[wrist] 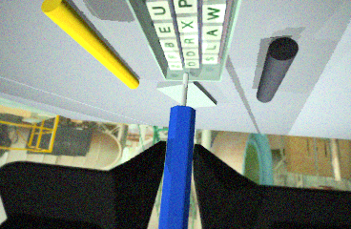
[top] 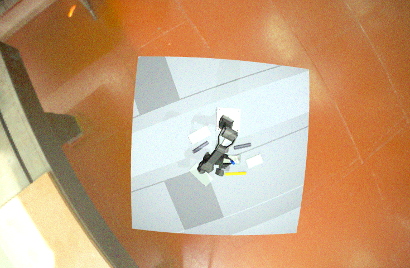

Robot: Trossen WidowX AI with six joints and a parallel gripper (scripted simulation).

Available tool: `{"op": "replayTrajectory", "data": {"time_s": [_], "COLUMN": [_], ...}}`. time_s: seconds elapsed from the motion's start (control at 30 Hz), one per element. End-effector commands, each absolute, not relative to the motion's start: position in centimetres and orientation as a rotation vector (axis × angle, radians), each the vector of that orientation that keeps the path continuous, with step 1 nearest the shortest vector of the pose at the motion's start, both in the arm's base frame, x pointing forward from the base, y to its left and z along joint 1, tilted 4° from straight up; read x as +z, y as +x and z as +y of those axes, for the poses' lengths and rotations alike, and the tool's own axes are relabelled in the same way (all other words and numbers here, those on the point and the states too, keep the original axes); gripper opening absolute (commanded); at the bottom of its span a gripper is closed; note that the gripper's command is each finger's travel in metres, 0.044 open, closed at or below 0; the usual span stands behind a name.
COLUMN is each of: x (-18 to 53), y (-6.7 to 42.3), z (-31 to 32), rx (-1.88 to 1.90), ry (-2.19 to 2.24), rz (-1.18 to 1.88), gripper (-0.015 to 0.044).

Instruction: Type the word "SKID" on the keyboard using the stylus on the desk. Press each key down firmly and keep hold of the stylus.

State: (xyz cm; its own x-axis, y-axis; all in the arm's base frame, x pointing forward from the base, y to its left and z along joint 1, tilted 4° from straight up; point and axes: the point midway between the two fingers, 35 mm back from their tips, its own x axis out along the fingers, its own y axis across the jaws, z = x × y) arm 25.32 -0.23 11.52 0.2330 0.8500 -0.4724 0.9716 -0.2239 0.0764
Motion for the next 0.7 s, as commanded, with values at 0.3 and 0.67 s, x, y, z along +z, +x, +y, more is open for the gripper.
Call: {"op": "replayTrajectory", "data": {"time_s": [0.3, 0.67], "x": [12.4, 12.8], "y": [25.9, 25.6], "z": [-6.7, -9.5], "rx": [-0.536, -0.558], "ry": [2.392, 2.483], "rz": [1.438, 1.322], "gripper": [0.0000, 0.0000]}}
